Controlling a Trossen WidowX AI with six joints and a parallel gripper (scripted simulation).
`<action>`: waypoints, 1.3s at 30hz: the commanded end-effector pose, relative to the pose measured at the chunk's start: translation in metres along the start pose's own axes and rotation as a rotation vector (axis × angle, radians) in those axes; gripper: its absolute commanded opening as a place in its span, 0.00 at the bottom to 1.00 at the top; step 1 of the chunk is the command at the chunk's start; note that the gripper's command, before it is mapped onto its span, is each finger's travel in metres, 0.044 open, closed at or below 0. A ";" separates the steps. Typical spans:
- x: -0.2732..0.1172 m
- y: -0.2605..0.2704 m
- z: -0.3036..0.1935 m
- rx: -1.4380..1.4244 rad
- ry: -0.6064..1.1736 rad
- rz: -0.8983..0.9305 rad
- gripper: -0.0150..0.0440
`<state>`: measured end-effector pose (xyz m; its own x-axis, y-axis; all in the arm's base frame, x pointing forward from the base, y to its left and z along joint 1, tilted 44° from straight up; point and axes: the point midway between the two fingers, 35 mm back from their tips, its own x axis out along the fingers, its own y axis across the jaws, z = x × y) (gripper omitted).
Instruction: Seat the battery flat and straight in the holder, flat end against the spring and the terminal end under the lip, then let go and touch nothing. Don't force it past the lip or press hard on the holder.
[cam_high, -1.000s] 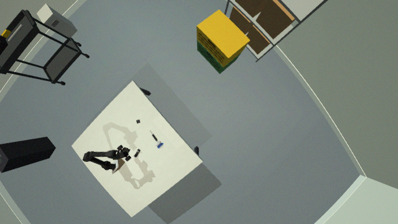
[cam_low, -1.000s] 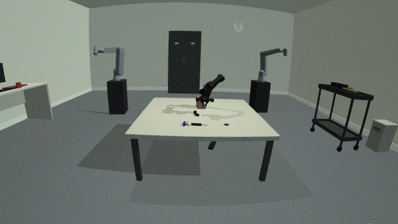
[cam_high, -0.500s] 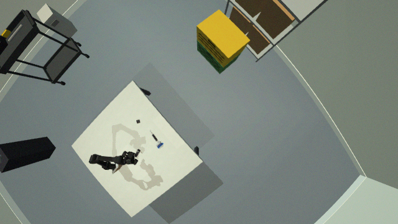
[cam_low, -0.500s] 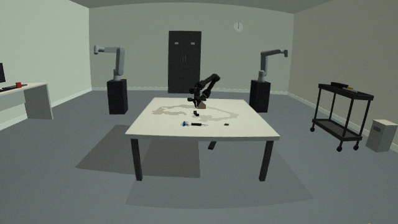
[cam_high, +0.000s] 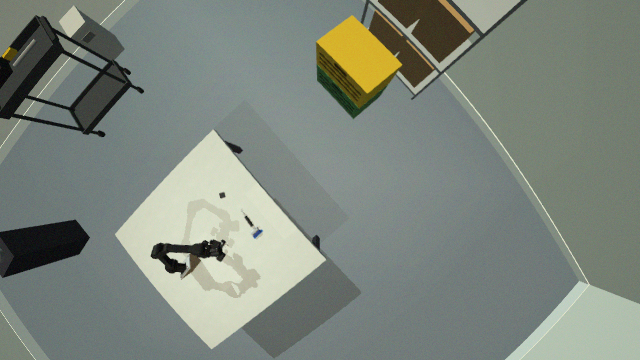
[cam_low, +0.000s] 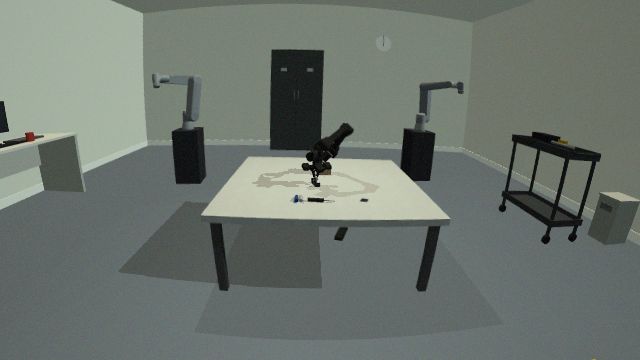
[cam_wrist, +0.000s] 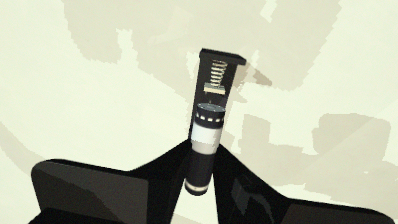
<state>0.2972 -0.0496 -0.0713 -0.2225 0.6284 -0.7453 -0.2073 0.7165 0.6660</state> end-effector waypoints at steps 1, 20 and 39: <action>0.003 -0.001 -0.001 0.008 0.030 -0.004 0.35; 0.010 -0.001 0.007 0.011 0.156 0.001 0.35; 0.016 -0.001 0.013 0.004 0.286 0.007 0.35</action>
<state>0.3067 -0.0369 -0.0825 -0.4645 0.5325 -0.7076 -0.2057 0.7123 0.6711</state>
